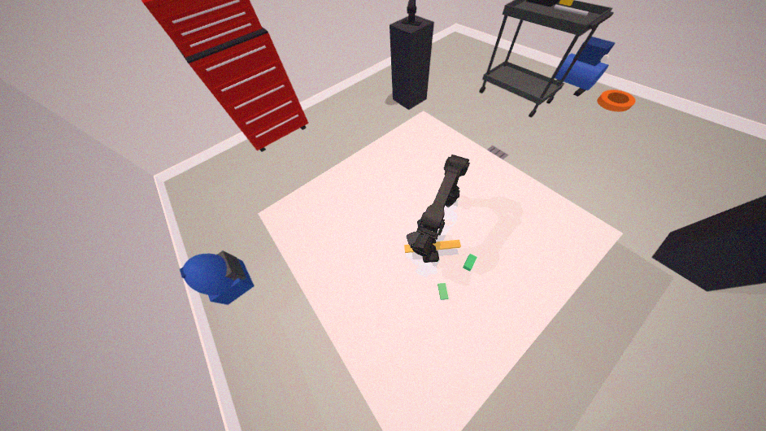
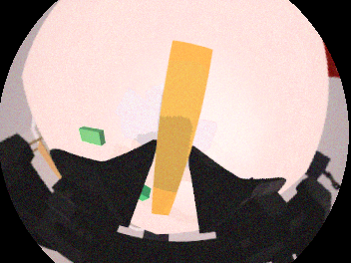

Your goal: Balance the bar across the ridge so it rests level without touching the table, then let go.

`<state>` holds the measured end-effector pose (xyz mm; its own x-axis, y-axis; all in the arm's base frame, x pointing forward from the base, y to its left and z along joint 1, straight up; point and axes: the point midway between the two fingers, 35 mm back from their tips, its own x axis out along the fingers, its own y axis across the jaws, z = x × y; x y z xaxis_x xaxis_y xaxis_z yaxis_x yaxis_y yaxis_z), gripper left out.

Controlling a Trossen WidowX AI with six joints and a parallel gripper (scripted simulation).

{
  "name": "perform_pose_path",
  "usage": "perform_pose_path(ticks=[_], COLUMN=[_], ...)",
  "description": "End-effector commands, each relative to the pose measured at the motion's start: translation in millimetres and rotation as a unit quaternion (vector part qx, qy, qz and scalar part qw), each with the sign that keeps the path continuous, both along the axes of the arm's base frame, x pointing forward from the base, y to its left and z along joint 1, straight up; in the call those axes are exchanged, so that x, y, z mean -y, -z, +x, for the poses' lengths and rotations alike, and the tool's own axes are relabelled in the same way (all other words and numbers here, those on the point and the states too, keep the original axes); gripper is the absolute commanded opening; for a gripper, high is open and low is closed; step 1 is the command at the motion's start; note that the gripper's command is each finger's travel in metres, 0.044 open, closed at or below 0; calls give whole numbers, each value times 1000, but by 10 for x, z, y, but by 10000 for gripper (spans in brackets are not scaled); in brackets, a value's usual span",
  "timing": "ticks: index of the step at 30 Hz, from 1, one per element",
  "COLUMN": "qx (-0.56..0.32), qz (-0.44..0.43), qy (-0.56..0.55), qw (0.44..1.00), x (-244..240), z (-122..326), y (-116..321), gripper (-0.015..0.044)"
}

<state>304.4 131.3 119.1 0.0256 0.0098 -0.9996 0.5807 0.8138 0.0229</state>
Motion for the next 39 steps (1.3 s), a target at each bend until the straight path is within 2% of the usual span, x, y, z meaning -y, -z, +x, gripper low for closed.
perform_pose_path(ticks=[1,17,27,31,39], qx=[0,0,0,1,15], qz=[0,0,0,1,6], qy=[0,0,0,0,0], qw=[1000,1000,1000,1000,1000], x=[0,0,0,-5,13], z=[0,0,0,11,-31], y=[0,0,0,-84,-977], gripper=[173,185,440,440,440])
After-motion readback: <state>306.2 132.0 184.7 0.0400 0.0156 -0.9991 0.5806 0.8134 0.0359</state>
